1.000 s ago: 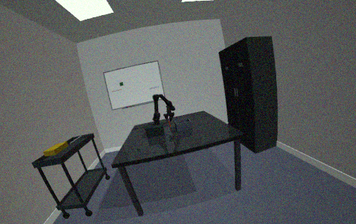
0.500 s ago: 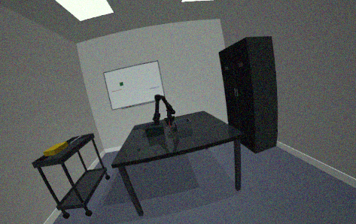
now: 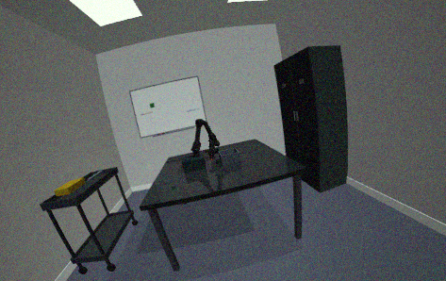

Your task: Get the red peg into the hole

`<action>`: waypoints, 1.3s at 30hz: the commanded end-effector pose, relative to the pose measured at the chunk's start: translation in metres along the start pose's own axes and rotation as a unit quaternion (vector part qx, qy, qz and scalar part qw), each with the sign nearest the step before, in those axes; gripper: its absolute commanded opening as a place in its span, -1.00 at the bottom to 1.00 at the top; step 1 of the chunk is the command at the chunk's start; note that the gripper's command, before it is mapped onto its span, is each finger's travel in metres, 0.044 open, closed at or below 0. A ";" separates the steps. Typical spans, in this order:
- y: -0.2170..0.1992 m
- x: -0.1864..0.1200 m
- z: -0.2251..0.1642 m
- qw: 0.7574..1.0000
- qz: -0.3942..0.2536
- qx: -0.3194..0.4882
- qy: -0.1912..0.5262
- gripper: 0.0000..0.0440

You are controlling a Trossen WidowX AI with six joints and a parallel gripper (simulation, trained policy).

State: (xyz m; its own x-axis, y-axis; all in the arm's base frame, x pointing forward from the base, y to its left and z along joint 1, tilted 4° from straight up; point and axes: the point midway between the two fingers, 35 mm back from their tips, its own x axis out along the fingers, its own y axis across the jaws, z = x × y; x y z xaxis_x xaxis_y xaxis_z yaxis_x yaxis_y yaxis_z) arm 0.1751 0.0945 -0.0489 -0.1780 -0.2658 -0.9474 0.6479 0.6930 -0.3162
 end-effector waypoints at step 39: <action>-0.029 -0.125 0.129 0.988 0.035 0.103 -0.106 -1.00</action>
State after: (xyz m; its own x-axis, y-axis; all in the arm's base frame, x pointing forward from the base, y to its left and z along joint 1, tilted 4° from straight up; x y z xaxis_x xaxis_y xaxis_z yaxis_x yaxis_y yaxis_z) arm 0.2658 0.0325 0.0796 0.0096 -0.3666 -0.9303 0.7768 0.5886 -0.2239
